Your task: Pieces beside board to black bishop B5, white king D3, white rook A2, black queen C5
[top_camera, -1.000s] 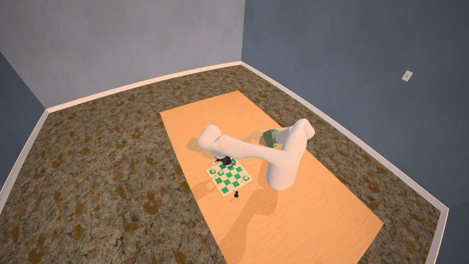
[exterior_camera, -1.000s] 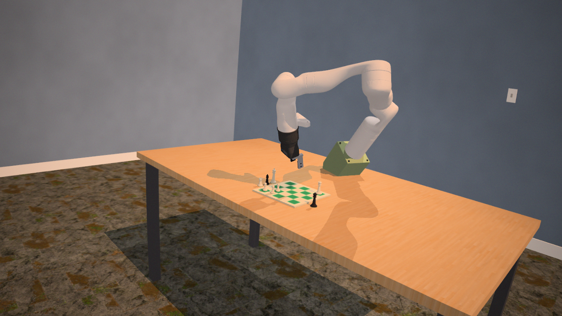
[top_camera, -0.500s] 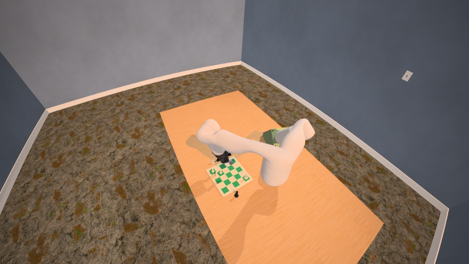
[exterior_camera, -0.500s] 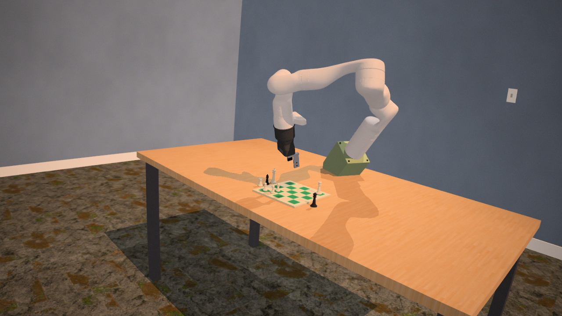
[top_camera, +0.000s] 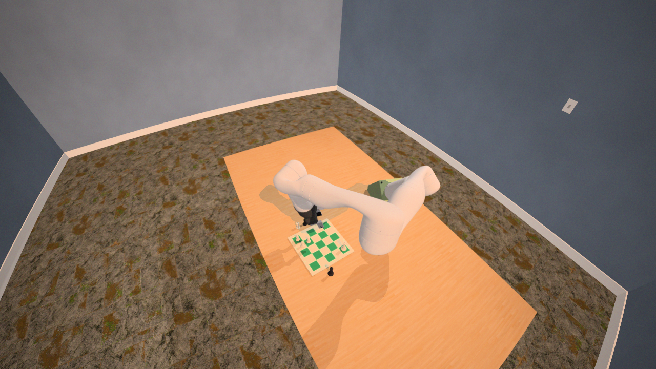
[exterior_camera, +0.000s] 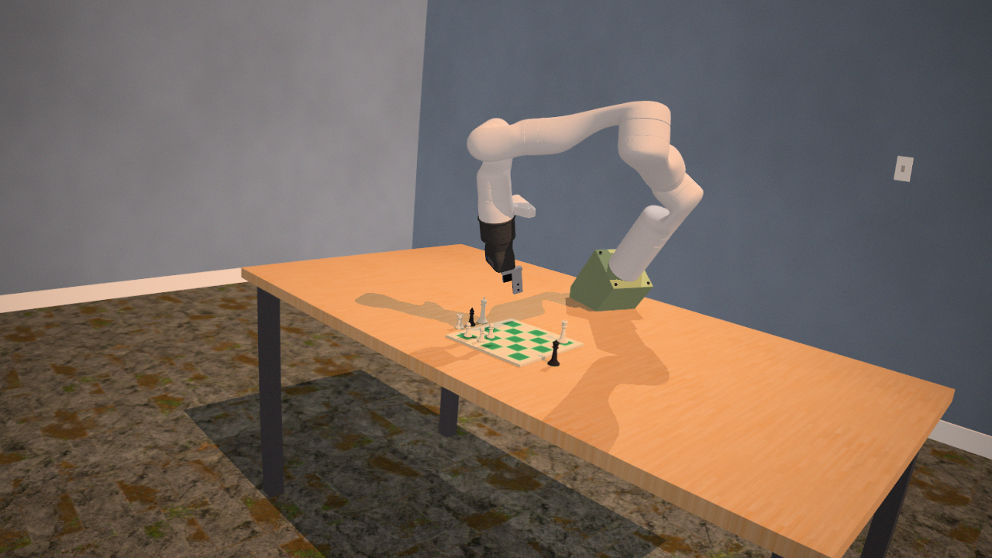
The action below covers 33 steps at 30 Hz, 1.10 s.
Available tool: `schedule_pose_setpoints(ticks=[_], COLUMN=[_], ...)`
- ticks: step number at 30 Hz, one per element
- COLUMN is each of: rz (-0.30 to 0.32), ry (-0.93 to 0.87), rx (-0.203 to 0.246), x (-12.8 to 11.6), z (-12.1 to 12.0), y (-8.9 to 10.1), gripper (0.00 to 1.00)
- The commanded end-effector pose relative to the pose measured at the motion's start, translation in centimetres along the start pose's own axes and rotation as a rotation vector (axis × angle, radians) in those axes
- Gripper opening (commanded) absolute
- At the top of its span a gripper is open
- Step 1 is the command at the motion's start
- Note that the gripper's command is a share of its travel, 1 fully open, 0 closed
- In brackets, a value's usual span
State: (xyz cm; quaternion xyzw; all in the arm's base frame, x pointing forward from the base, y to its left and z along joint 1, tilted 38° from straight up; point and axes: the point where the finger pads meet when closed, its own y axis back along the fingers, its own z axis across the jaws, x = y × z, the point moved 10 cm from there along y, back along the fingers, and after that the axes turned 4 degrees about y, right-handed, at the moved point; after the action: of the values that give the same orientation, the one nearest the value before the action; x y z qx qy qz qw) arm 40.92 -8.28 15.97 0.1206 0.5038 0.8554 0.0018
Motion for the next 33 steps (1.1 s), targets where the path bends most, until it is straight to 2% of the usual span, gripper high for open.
schedule_pose_setpoints(ticks=[1,8,9,17,18,26,27,33], rz=[-0.017,-0.017,-0.037,-0.037,-0.056,-0.056,-0.074,-0.074], ry=[-0.033,-0.033,-0.066,-0.066,-0.096,-0.096,-0.125,-0.125], rx=[-0.017,-0.017,-0.039,-0.039,-0.059,-0.059,-0.079,-0.079], x=[-0.2,-0.2,-0.4,-0.4,-0.7,-0.7,-0.9,-0.9], z=[-1.1,-1.1,-2.0,-2.0,-2.8,-2.8,-3.7,-3.7], y=[0.3,0.3,0.5,0.5,0.7,0.7,0.8,0.8], gripper=[1.0,1.0,1.0,1.0,1.0,1.0,1.0,1.0])
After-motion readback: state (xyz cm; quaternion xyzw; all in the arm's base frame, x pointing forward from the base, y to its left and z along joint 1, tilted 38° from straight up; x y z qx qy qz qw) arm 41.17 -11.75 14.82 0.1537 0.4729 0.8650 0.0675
